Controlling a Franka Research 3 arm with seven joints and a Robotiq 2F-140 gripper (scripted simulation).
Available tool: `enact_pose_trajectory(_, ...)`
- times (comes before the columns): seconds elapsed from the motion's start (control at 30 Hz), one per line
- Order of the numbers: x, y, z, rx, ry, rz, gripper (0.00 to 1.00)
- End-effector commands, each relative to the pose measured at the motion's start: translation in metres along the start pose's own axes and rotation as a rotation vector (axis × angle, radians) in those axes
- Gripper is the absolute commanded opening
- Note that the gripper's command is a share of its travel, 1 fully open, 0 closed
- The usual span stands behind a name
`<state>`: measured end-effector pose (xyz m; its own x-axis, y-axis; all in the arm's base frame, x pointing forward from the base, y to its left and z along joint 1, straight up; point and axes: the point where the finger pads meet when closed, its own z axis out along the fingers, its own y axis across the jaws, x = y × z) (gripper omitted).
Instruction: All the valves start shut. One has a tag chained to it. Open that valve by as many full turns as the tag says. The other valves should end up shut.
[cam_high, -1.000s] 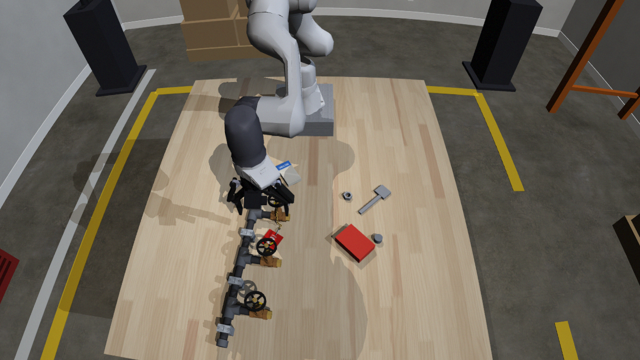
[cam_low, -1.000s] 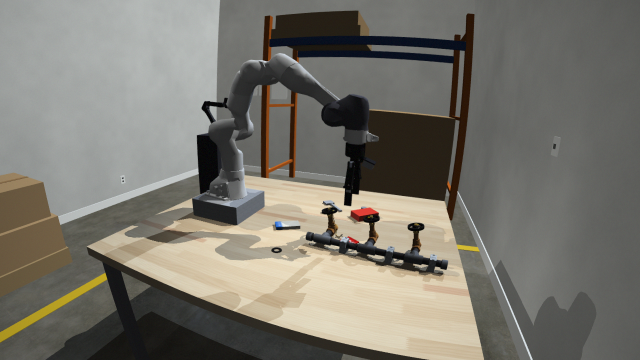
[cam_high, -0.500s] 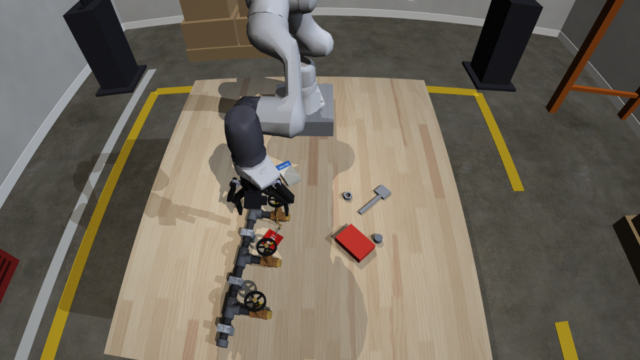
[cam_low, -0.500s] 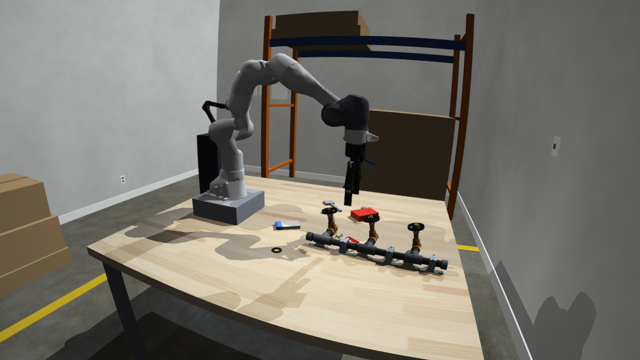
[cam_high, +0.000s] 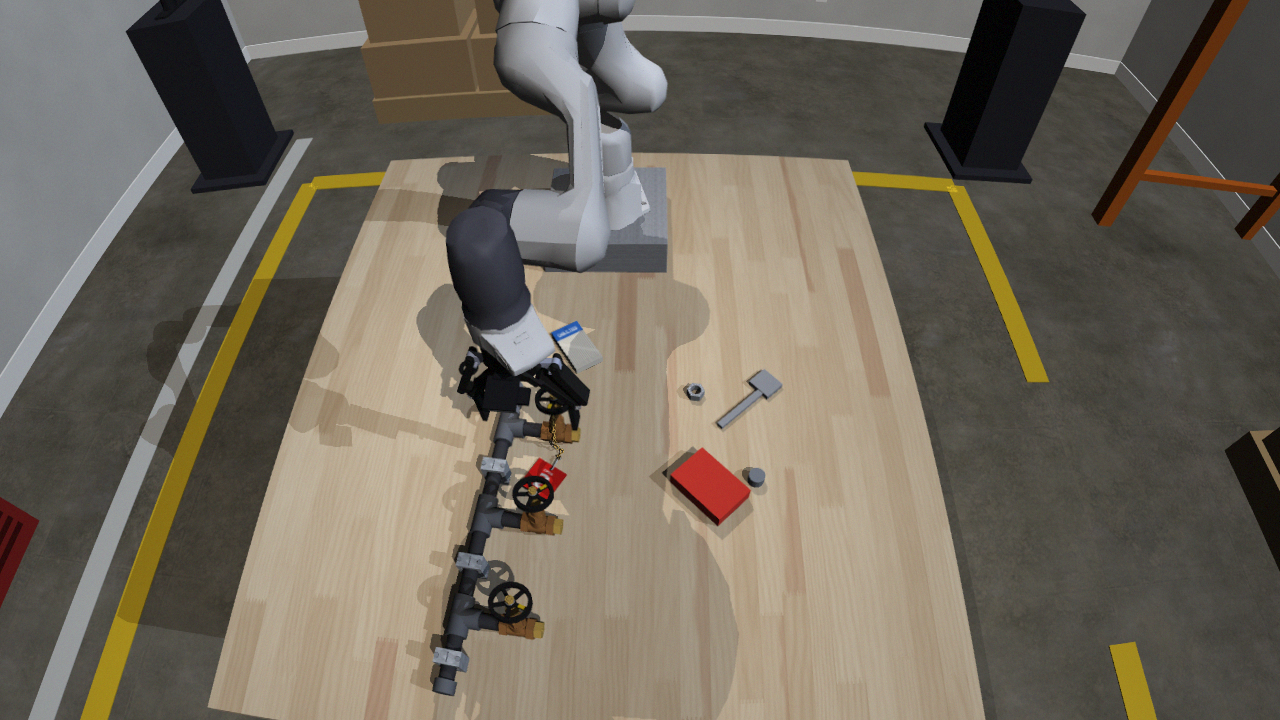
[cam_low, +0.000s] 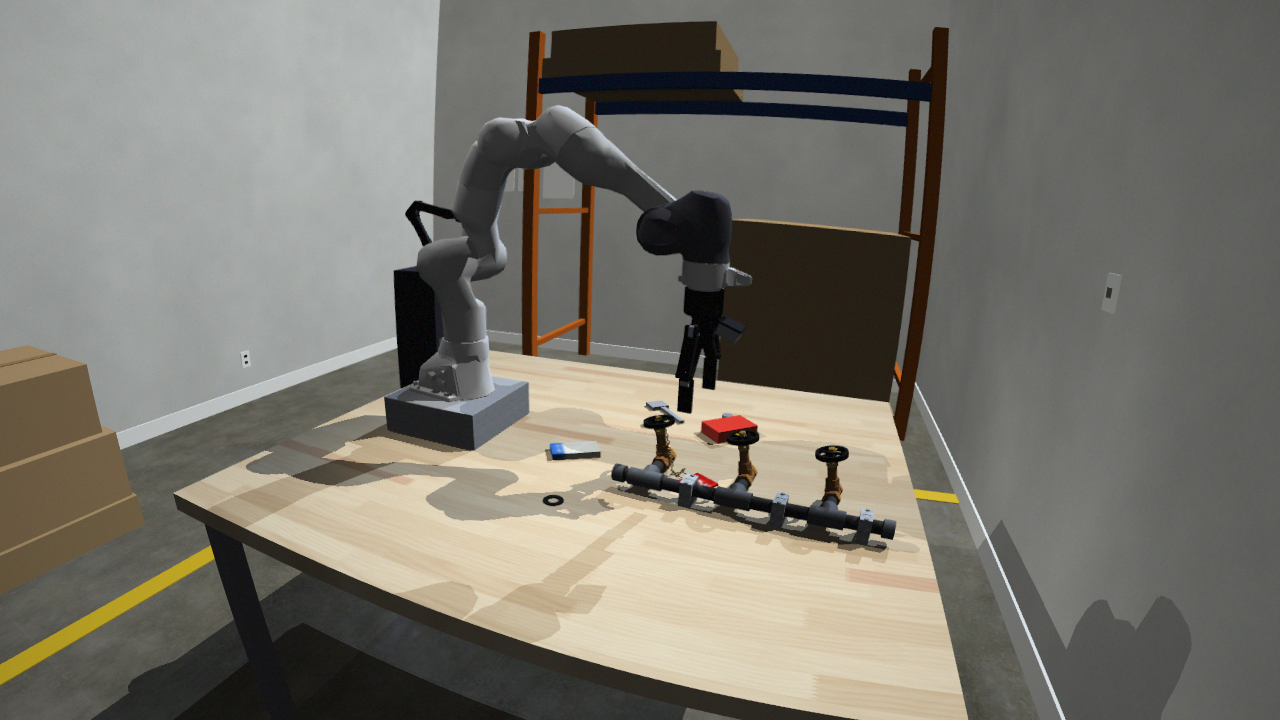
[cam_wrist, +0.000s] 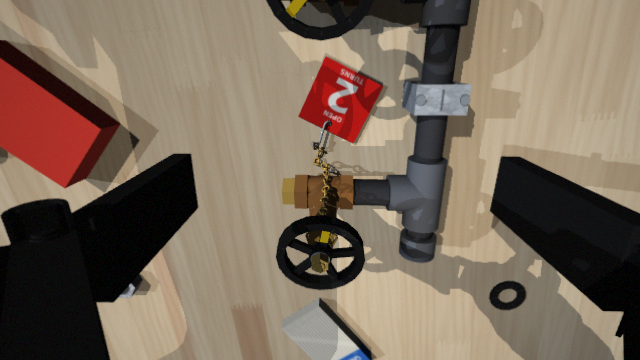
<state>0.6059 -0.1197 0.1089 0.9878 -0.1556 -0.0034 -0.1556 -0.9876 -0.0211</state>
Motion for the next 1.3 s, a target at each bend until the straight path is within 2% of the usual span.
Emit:
enact_pose_trajectory(0.0, -0.010, -0.002, 0.001, 0.015, 0.024, 0.278, 1.00)
enact_pose_trajectory(0.07, -0.010, -0.002, 0.001, 0.015, 0.024, 0.278, 1.00)
enact_pose_trajectory(0.1, -0.016, -0.002, 0.003, 0.027, 0.025, 0.364, 1.00)
enact_pose_trajectory(0.37, -0.067, -0.009, 0.014, 0.089, 0.002, 0.621, 1.00)
enact_pose_trajectory(0.57, -0.089, -0.012, 0.020, 0.133, -0.013, 0.819, 1.00)
enact_pose_trajectory(0.63, -0.089, -0.012, 0.020, 0.133, -0.013, 0.819, 1.00)
enact_pose_trajectory(0.67, -0.090, -0.012, 0.020, 0.149, -0.013, 0.906, 1.00)
enact_pose_trajectory(0.9, -0.093, -0.012, 0.021, 0.193, -0.001, 1.131, 1.00)
enact_pose_trajectory(1.13, -0.093, -0.012, 0.021, 0.224, 0.018, 1.344, 1.00)
enact_pose_trajectory(1.2, -0.093, -0.012, 0.021, 0.224, 0.018, 1.344, 1.00)
enact_pose_trajectory(1.27, -0.093, -0.012, 0.021, 0.235, 0.030, 1.447, 1.00)
